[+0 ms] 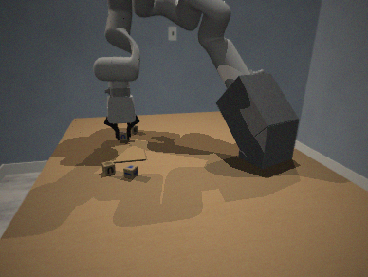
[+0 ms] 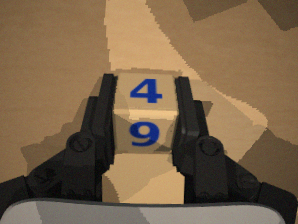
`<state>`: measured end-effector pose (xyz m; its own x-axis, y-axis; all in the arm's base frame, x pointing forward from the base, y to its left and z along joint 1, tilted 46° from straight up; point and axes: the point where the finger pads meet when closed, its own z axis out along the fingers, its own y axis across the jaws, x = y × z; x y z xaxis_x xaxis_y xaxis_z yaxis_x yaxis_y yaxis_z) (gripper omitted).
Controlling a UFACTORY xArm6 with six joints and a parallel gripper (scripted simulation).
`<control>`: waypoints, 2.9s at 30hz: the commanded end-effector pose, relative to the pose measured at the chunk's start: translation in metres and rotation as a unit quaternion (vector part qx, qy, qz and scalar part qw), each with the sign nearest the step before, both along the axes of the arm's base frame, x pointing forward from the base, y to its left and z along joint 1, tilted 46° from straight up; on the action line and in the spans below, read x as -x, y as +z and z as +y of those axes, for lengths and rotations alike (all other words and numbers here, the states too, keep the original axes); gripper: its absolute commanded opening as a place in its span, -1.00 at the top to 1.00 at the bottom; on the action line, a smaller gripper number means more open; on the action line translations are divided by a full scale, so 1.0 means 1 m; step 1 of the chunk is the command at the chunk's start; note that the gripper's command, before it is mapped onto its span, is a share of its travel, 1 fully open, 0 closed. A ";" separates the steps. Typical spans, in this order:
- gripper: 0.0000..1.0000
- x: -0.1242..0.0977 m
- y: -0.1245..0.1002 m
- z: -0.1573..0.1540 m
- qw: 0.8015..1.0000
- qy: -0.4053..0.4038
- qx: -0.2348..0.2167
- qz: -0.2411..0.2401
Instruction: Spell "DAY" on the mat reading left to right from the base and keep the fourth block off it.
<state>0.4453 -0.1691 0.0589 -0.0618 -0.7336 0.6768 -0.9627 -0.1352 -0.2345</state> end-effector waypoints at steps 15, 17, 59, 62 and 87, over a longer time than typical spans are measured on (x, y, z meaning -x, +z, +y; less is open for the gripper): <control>0.47 -0.001 0.001 0.000 1.000 0.001 0.000 -0.001; 0.47 -0.001 0.000 0.000 1.000 0.001 0.000 -0.001; 0.47 -0.002 -0.002 -0.002 1.000 0.001 0.000 -0.001; 0.47 -0.002 -0.002 -0.002 1.000 0.001 0.000 -0.001; 0.05 -0.002 -0.002 -0.002 1.000 0.001 0.000 -0.001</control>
